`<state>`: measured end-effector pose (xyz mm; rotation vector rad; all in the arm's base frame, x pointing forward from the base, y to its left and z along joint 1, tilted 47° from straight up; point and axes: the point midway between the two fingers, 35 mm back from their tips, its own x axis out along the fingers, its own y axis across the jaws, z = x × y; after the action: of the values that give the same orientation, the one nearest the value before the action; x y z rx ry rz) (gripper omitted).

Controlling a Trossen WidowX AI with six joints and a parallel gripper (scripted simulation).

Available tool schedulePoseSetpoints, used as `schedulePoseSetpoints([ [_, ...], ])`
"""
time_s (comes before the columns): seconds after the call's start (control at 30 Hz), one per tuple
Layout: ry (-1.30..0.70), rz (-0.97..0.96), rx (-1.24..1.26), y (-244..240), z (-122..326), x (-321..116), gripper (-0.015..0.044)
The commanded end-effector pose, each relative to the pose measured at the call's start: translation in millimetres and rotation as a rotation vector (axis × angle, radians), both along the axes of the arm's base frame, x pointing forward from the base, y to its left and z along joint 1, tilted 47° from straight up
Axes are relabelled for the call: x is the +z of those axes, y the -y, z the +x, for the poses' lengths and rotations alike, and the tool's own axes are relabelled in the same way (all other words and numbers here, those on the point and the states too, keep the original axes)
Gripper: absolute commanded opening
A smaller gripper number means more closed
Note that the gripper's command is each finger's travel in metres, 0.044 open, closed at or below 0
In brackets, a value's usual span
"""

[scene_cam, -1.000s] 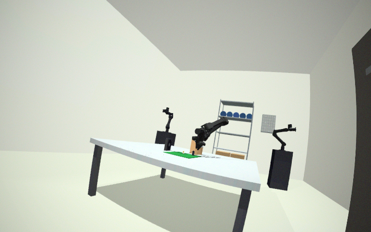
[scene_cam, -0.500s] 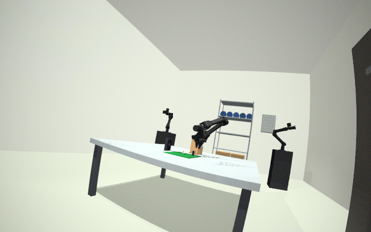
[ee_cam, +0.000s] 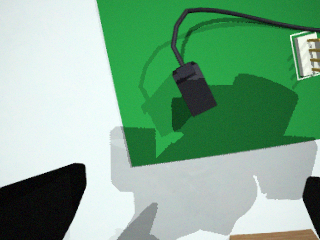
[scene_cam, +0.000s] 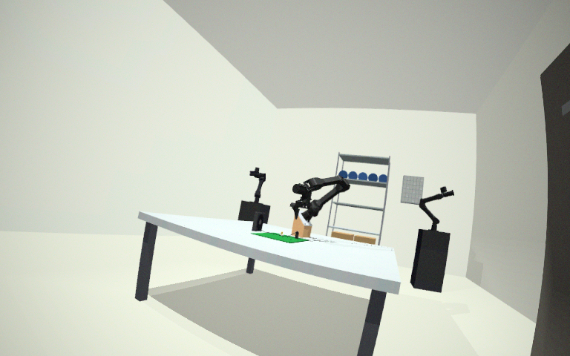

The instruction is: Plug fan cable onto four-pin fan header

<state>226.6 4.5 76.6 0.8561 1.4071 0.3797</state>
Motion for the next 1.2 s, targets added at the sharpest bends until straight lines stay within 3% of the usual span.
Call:
schedulePoseSetpoints([
  [0.0,0.367,-0.080,0.346,43.4,6.5,25.2,0.0440],
  [0.5,0.375,-0.082,0.354,44.3,6.5,25.7,0.0440],
  [0.83,0.378,-0.079,0.353,-24.7,24.8,-41.0,0.0440],
  [1.17,0.379,-0.078,0.353,-26.9,24.8,-42.6,0.0440],
])
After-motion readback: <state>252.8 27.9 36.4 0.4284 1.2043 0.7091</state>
